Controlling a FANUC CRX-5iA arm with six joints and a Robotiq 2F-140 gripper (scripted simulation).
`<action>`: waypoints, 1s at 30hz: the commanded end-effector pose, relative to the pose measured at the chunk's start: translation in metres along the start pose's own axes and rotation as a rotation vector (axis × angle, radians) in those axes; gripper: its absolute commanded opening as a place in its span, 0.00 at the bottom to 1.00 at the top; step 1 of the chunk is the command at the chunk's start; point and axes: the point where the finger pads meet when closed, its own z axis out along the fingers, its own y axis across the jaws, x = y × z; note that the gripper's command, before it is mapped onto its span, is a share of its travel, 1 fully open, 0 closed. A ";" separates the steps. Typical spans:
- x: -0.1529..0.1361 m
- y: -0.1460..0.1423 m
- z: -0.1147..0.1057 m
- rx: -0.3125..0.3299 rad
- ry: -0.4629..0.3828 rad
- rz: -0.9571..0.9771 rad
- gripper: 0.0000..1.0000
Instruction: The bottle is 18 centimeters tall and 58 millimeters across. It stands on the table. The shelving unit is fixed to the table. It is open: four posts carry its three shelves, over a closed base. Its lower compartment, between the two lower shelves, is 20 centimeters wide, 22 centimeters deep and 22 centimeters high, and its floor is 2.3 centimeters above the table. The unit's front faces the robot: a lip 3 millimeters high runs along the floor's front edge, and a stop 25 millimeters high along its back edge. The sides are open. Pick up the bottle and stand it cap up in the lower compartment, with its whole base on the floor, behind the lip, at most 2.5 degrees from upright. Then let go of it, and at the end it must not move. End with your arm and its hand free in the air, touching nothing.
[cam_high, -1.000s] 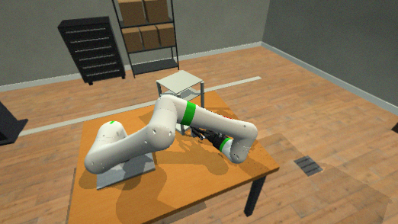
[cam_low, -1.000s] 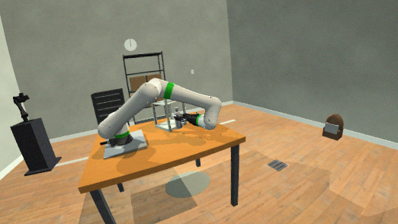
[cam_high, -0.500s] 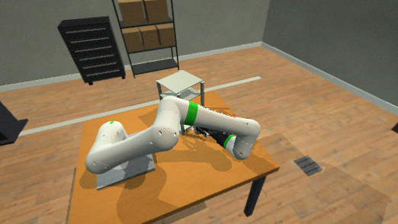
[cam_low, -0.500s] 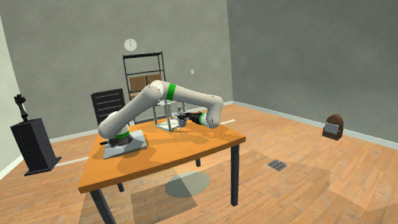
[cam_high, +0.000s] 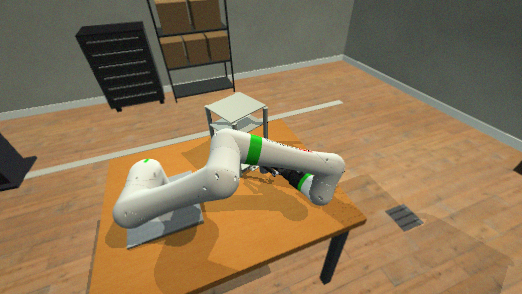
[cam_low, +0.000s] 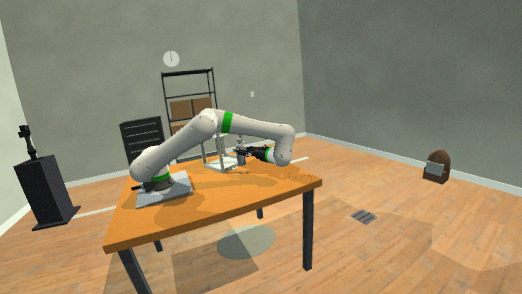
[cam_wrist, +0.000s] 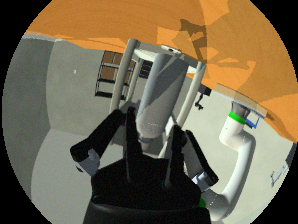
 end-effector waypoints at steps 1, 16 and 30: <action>0.000 -0.003 0.000 0.000 0.000 0.000 0.00; 0.000 -0.005 0.000 0.000 0.000 0.000 0.00; 0.000 -0.005 0.007 0.000 0.000 0.000 0.00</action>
